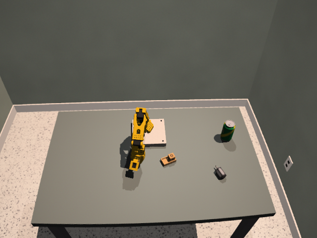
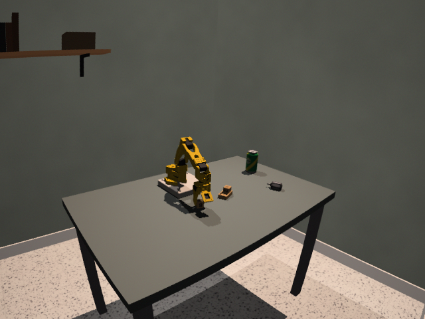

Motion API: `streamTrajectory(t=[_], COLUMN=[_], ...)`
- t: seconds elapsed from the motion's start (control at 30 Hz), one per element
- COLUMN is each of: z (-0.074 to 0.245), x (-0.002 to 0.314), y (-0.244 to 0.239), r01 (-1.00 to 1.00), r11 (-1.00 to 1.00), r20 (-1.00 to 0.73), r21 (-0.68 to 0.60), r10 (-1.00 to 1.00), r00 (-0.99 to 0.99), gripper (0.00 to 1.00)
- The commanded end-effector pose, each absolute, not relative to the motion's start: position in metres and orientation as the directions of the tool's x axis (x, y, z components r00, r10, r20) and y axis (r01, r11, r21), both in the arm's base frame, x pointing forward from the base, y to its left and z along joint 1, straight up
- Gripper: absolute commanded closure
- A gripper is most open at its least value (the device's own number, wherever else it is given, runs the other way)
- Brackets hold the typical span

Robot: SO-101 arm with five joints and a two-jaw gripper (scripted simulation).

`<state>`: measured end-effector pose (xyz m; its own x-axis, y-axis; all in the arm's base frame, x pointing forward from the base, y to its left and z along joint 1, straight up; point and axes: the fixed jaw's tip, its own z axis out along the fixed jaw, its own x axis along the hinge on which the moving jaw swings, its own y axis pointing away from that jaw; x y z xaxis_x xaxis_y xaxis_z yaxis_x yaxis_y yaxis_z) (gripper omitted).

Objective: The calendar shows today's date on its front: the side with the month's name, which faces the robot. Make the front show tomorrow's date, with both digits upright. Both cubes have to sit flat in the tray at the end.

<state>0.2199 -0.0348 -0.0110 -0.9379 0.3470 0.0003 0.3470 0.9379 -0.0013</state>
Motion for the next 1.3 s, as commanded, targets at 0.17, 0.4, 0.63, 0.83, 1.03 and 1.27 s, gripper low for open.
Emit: streamTrajectory(t=[0.17,0.4,0.63,0.83,1.03,1.27], z=[-0.014,-0.014,-0.014,-0.009,0.005,0.02], x=[0.217,0.217,0.217,0.218,0.219,0.219], y=[-0.036,-0.036,-0.036,-0.036,-0.036,-0.036], r01=[0.349,0.349,0.349,0.349,0.349,0.349], r11=[0.937,0.937,0.937,0.937,0.937,0.937], r20=[0.009,0.009,0.009,0.009,0.009,0.01], r21=[-0.001,-0.001,-0.001,-0.001,-0.002,-0.002], r10=[0.349,0.349,0.349,0.349,0.349,0.349], r00=[-0.937,-0.937,-0.937,-0.937,-0.937,-0.937], gripper=[0.95,1.0,1.0,1.0,1.0,1.0])
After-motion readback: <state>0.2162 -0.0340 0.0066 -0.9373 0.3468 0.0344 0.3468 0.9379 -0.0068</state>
